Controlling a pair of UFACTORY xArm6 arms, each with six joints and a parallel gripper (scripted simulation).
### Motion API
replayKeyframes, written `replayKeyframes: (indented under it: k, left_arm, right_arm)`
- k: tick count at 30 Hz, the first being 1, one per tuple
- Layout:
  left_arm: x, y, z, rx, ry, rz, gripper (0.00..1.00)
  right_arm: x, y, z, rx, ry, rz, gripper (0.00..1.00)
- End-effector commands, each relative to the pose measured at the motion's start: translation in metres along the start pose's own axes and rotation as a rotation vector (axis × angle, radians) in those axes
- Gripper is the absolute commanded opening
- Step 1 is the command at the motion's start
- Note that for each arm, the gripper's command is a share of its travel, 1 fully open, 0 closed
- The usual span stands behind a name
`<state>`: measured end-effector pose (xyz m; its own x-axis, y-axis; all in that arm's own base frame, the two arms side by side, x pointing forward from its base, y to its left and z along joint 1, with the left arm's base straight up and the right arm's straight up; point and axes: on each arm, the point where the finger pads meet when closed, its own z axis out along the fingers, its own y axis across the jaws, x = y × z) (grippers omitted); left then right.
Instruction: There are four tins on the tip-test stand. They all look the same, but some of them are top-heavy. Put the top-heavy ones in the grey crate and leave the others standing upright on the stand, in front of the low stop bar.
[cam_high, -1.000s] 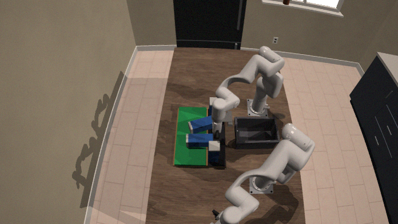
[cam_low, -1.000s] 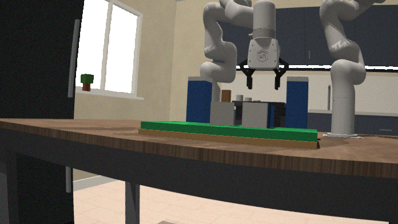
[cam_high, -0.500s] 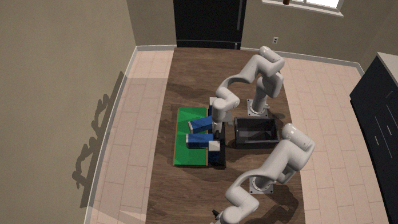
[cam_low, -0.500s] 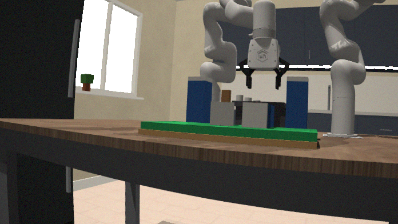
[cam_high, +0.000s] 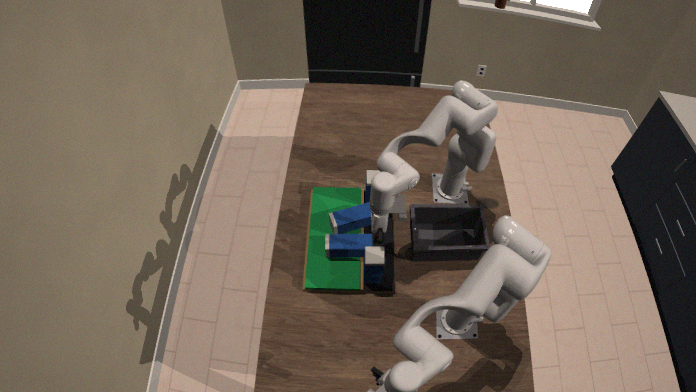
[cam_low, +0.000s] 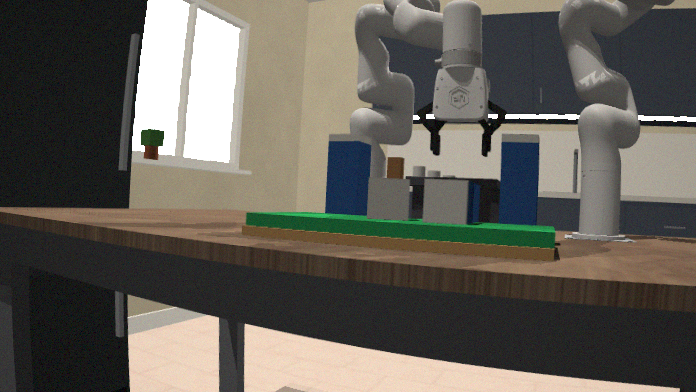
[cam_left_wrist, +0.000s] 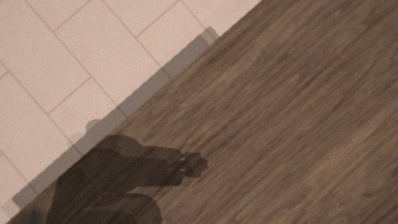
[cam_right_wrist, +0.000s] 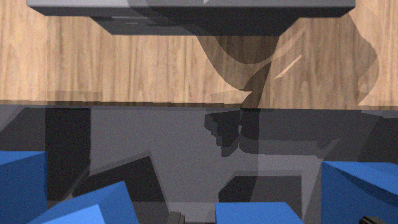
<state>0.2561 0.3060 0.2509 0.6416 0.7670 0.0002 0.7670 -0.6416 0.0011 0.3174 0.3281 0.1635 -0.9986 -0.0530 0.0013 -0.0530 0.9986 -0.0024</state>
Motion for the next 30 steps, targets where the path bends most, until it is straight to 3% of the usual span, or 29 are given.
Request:
replayKeyframes:
  k: [1,11,30]
  left_arm:
    - [0.001,0.000,-0.002,0.000,0.004,0.000,1.00]
    - [0.001,0.000,-0.002,0.000,0.004,0.000,1.00]
    - [0.001,0.000,-0.002,0.000,0.004,0.000,1.00]
  right_arm:
    - [-0.001,0.001,-0.002,-0.004,-0.004,0.000,1.00]
    - [-0.001,0.001,-0.004,-0.004,-0.004,0.000,1.00]
    - [-0.001,0.002,-0.060,-0.002,-0.005,0.001,1.00]
